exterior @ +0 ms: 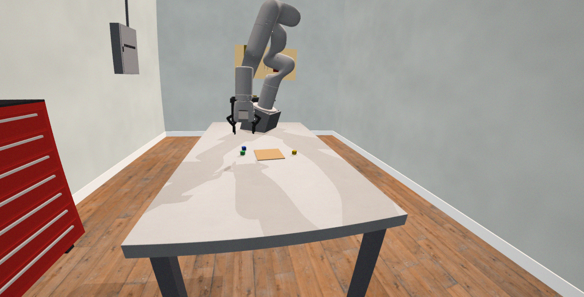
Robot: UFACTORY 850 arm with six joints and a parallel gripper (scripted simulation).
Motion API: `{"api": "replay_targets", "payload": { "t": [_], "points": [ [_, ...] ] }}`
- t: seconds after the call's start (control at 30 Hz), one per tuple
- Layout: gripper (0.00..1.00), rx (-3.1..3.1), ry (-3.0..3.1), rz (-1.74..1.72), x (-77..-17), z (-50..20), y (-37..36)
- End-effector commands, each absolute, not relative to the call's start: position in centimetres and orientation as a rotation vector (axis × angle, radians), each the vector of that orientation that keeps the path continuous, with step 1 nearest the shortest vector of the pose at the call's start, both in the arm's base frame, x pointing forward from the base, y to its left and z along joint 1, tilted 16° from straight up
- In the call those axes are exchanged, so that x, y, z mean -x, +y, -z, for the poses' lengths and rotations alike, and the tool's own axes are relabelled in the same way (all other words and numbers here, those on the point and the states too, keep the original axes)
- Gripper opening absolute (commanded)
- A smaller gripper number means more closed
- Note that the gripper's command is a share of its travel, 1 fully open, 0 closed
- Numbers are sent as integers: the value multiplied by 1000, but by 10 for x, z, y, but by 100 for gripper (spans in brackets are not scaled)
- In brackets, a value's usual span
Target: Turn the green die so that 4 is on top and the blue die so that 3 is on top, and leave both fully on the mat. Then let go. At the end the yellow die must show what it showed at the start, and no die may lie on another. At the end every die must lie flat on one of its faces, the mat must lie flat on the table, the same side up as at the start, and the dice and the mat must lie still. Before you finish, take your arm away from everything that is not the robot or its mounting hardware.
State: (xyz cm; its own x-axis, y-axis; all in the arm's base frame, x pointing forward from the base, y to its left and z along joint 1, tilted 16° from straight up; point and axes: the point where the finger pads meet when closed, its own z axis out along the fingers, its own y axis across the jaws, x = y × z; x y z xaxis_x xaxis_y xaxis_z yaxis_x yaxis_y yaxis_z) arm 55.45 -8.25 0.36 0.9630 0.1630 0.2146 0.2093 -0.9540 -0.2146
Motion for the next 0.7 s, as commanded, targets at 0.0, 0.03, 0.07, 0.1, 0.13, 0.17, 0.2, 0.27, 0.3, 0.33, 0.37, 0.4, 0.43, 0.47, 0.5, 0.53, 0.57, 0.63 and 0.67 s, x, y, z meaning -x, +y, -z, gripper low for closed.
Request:
{"api": "replay_targets", "payload": {
  "t": [0.0, 0.03, 0.07, 0.1, 0.13, 0.17, 0.2, 0.27, 0.3, 0.33, 0.37, 0.4, 0.43, 0.47, 0.5, 0.53, 0.57, 0.63, 0.67],
  "points": [
    [100, 2882, -58, 208, -555, -2, -83],
    [100, 2881, -5, 201, -555, -2, -83],
    [100, 2880, 24, 197, -555, -1, -83],
    [100, 2878, 62, 191, -555, -1, -83],
    [100, 2877, 67, 191, -555, -1, -83],
    [100, 2871, 159, 178, -555, 0, -83],
    [100, 2867, 192, 173, -555, 1, -83],
    [100, 2855, 295, 158, -555, 2, -83],
    [100, 2852, 316, 155, -555, 2, -83],
    [100, 2841, 389, 145, -555, 3, -83],
    [100, 2833, 437, 138, -555, 3, -83],
    [100, 2833, 439, 137, -555, 3, -83],
    [100, 2816, 526, 124, -555, 4, -83],
    [100, 2808, 560, 119, -555, 4, -83],
    [100, 2808, 560, 119, -555, 4, -83],
    [100, 2808, 560, 119, -555, 4, -83],
    [100, 2779, 678, 101, -555, 6, -83],
    [100, 2757, 759, 89, -555, 7, -83],
    [100, 2746, 794, 84, -555, 7, -83]
  ]
}}
